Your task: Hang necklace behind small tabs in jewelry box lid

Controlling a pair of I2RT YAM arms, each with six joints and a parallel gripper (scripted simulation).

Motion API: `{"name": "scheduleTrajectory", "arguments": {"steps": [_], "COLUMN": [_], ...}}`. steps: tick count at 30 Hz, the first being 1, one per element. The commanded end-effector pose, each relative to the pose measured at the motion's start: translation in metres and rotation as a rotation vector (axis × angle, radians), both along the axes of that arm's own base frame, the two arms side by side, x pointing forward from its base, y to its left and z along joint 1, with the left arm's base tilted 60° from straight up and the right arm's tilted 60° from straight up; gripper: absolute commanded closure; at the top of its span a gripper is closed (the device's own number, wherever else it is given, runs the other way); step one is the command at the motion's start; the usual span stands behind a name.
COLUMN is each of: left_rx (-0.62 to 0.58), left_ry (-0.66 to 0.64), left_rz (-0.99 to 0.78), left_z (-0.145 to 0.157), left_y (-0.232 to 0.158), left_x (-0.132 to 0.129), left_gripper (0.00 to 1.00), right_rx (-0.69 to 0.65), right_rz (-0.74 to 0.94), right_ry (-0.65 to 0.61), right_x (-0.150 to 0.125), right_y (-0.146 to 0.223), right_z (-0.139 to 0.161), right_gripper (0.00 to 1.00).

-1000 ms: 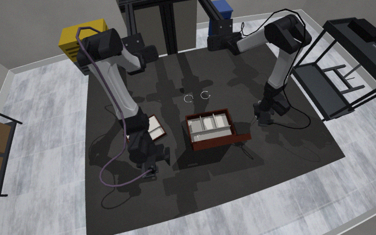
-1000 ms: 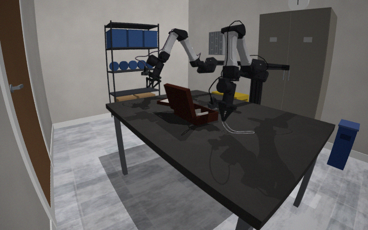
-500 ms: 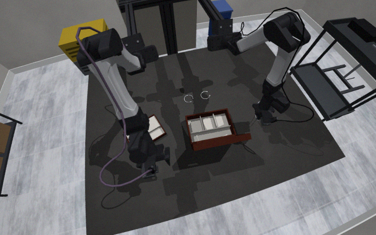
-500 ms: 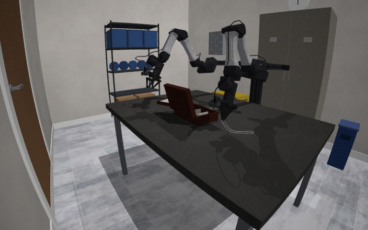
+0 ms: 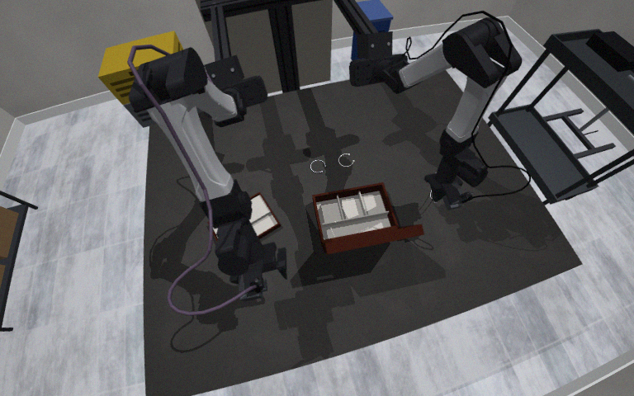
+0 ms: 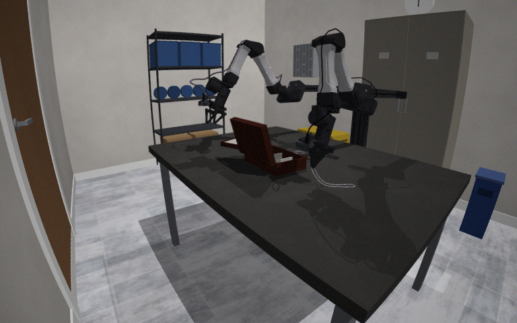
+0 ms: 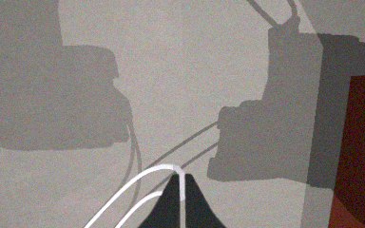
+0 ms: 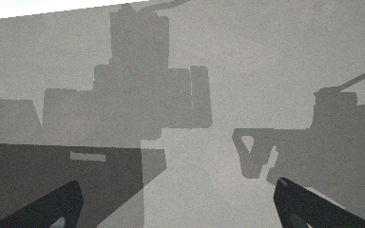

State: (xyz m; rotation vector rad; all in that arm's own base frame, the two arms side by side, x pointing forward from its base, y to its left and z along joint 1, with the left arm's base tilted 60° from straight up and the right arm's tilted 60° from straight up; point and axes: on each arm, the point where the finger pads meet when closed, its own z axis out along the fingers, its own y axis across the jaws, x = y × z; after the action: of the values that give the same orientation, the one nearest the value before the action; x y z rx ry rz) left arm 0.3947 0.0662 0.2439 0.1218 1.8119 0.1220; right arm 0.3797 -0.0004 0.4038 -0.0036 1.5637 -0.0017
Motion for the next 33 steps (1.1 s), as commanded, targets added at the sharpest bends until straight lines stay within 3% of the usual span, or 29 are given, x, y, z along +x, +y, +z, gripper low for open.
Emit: {"name": "scheduleTrajectory", "arguments": {"steps": [1, 33], "left_rx": [-0.053, -0.438], "left_ry": [-0.102, -0.239], "left_rz": [0.012, 0.005], "left_z": [0.0276, 0.036], "left_y": [0.0004, -0.0031], "left_x": [-0.0075, -0.0159], "left_gripper": [0.97, 0.97], "right_rx": [0.006, 0.006], "right_rz": [0.0, 0.0], "right_ry": [-0.077, -0.077], "right_x": [-0.0201, -0.0201], "right_y": [0.0014, 0.0014], "right_z": [0.033, 0.033], "right_gripper": [0.0, 0.0]}}
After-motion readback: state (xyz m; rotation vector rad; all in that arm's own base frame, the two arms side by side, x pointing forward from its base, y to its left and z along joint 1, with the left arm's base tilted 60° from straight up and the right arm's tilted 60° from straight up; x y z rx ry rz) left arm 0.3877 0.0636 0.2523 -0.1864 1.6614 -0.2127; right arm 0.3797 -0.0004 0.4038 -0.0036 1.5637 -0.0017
